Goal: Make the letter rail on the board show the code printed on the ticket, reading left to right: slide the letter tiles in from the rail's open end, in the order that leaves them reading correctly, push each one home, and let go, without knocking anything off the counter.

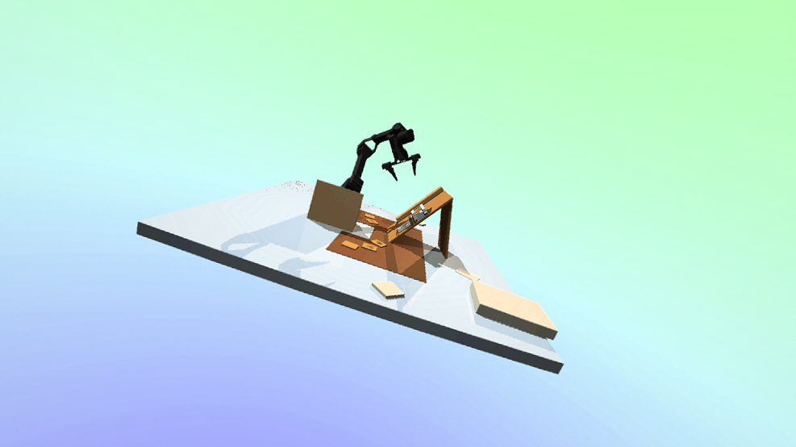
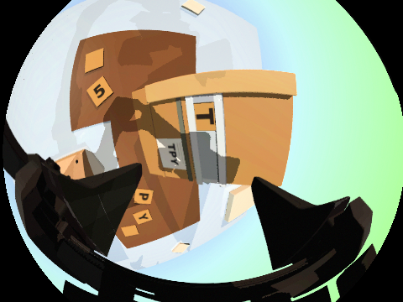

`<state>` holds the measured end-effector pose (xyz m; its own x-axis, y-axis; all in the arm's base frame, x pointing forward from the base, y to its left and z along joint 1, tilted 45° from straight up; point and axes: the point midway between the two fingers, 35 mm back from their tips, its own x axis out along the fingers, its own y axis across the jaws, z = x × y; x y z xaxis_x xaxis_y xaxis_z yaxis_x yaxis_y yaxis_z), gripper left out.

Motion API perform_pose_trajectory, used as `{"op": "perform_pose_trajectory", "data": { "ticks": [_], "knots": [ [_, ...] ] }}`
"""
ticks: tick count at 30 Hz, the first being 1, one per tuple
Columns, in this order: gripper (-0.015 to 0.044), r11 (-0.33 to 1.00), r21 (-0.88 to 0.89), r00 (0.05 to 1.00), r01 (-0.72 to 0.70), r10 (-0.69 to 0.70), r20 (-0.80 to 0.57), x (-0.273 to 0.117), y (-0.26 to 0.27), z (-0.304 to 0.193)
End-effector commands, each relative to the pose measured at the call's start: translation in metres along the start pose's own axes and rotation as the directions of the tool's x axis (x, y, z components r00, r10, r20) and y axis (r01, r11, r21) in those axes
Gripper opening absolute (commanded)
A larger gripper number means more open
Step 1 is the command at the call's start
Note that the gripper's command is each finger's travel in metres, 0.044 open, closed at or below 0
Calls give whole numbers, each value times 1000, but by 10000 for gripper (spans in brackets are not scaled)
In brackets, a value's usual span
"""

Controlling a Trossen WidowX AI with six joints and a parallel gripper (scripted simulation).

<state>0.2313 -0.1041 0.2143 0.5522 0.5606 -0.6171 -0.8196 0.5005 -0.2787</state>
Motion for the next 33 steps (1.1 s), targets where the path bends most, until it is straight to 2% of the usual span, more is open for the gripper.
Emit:
{"op": "perform_pose_trajectory", "data": {
  "ticks": [1,12,13,16,17,21,24,28,33],
  "knots": [
    [440,995,-92,1000,28,-28,4,-7,3,3],
    [440,995,-92,1000,28,-28,4,-7,3,3],
    [414,997,-75,1000,23,-23,3,-6,3,0],
    [340,985,166,999,-46,48,-9,16,-3,-31],
    [340,961,268,997,-73,79,-15,26,-4,-45],
    [340,760,635,978,-138,206,-35,69,1,-97],
    [340,585,800,959,-133,280,-45,95,10,-126],
    [340,354,931,929,-83,365,-56,126,27,-157],
    [340,66,997,883,44,465,-70,160,57,-193]
  ]
}}
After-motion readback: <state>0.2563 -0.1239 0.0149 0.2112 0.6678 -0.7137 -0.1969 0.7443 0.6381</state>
